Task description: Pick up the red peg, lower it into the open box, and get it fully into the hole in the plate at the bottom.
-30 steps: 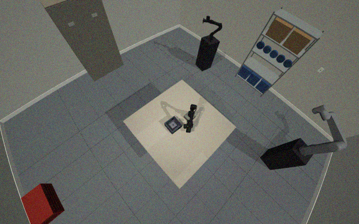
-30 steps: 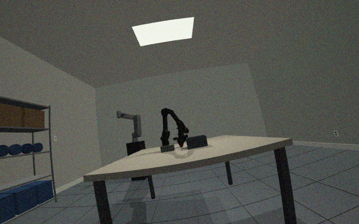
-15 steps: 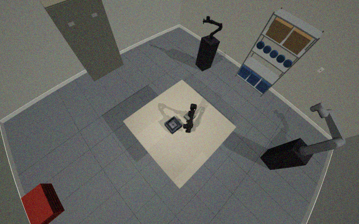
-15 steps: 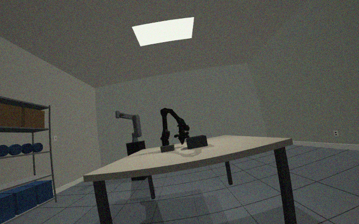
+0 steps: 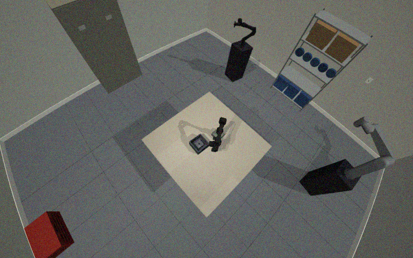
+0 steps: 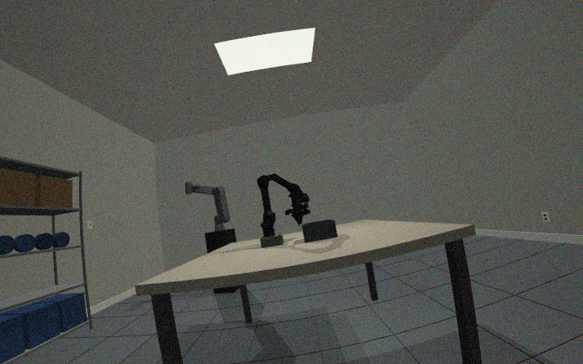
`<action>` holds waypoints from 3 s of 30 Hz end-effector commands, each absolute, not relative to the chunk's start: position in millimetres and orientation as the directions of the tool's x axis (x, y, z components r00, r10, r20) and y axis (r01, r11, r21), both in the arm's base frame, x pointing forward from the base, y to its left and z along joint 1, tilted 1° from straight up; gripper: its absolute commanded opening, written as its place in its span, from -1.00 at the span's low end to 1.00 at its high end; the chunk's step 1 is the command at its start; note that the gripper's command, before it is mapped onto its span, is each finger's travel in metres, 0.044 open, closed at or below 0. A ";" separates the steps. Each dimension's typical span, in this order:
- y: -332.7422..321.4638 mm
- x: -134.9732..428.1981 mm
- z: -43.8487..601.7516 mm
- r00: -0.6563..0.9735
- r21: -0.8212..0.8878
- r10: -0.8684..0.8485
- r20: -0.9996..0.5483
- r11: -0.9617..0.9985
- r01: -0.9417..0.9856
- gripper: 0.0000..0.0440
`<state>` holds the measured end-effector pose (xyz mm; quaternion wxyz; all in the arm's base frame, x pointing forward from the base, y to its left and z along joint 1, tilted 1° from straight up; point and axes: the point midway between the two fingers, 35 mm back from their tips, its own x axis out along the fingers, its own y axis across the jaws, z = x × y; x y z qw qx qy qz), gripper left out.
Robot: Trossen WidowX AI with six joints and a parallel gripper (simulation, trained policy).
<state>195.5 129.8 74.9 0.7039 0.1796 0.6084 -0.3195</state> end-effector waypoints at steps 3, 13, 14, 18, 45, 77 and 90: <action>120.4 211.7 93.6 0.091 -0.102 -0.237 -0.967 0.691 0.715 -1.00; 91.5 247.5 109.9 0.131 -0.055 -0.259 -0.957 0.607 0.793 -1.00; 88.1 250.9 110.7 0.134 -0.052 -0.261 -0.956 0.600 0.799 -1.00; 73.3 264.6 112.1 0.141 -0.042 -0.270 -0.953 0.574 0.818 -1.00; -7.8 324.6 68.7 0.115 -0.042 -0.213 -0.970 0.615 0.787 -1.00; -1.3 402.5 83.1 0.153 0.114 0.008 -0.988 0.703 0.702 1.00; 6.0 417.9 91.9 0.194 0.163 0.038 -0.980 0.713 0.682 1.00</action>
